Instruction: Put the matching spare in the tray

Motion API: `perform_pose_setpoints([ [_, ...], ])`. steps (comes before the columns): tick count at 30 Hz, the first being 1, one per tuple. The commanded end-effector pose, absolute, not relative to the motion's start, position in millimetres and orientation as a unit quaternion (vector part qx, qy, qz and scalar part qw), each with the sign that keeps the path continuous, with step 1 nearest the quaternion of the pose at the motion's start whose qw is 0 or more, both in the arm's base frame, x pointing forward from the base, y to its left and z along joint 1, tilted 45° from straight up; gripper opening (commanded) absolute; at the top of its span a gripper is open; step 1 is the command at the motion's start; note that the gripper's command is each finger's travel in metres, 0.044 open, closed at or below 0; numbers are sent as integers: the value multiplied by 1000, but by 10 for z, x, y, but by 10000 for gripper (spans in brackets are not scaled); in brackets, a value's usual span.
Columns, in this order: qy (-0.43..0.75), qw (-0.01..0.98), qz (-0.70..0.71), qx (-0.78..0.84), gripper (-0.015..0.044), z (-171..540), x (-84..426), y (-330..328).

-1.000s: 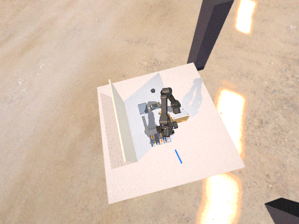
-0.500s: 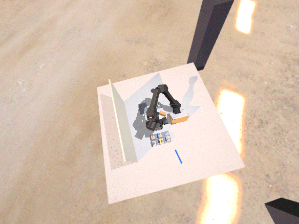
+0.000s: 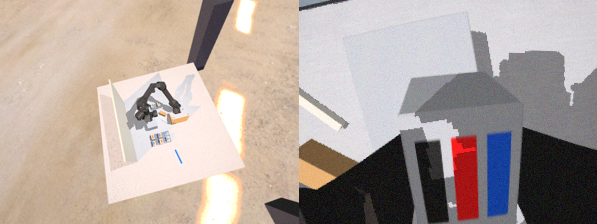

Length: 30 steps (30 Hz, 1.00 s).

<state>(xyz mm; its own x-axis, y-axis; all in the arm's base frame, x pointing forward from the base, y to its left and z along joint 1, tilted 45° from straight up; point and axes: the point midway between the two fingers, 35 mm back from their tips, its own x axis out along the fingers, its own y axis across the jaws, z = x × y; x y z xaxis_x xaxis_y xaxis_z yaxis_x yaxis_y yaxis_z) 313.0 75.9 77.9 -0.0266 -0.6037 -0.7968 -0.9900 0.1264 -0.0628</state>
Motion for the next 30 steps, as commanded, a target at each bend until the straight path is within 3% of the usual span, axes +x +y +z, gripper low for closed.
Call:
perform_pose_setpoints([
  [1, 657, 352, 269, -610, 0, 1038, 3264, 507],
  [20, 673, 292, 250, -631, 0, 2067, 3292, -784],
  [30, 674, 290, 249, -632, 0, 2106, 3273, -838],
])
